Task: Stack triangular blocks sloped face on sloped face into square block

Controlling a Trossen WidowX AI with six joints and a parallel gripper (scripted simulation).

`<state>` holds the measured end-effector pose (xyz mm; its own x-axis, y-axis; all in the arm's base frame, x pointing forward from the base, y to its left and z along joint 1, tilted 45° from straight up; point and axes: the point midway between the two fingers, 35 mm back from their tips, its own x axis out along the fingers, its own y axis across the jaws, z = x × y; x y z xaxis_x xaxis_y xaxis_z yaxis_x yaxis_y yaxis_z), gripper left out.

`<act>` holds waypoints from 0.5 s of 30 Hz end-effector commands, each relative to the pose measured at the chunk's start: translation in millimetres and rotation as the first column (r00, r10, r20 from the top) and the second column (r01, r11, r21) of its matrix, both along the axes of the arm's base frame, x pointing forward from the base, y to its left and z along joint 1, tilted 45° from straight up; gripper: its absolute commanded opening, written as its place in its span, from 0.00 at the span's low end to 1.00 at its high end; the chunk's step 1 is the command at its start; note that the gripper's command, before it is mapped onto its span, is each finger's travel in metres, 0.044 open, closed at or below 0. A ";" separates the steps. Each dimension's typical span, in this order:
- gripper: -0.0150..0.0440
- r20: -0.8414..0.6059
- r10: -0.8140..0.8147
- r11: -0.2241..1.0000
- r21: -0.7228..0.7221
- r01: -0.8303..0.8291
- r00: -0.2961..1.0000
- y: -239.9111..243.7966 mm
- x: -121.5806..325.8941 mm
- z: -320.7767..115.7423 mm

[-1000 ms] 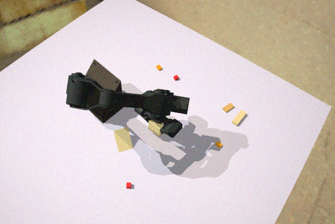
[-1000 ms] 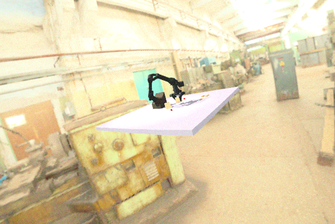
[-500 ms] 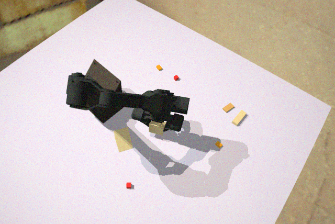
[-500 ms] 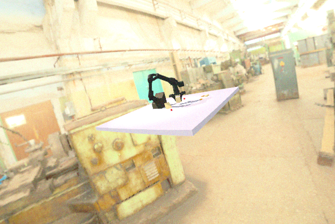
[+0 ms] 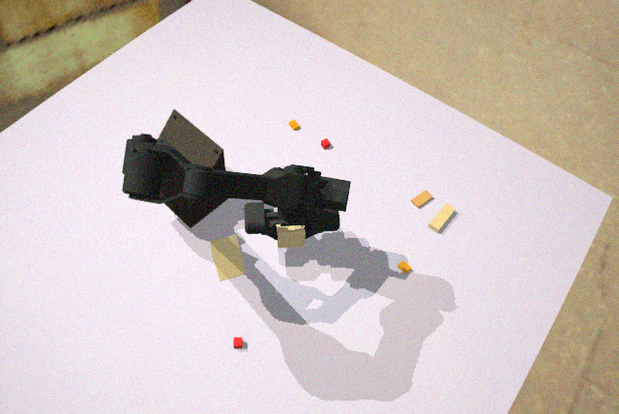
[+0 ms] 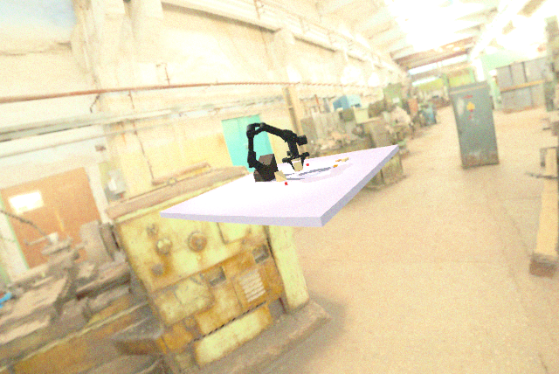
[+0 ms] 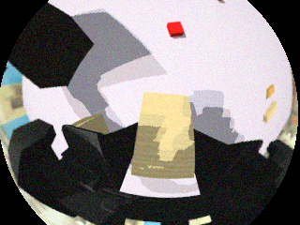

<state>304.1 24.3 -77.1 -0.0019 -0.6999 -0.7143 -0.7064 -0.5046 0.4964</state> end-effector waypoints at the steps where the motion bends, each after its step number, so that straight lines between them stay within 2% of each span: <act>1: 0.25 -0.079 0.077 0.997 0.008 -0.077 0.994 0.7 0.1 -0.3; 4: 0.25 -0.126 0.125 0.992 0.013 -0.125 0.984 0.7 0.1 -0.3; 15: 0.25 -0.129 0.129 0.992 0.013 -0.128 0.983 0.7 0.1 -0.3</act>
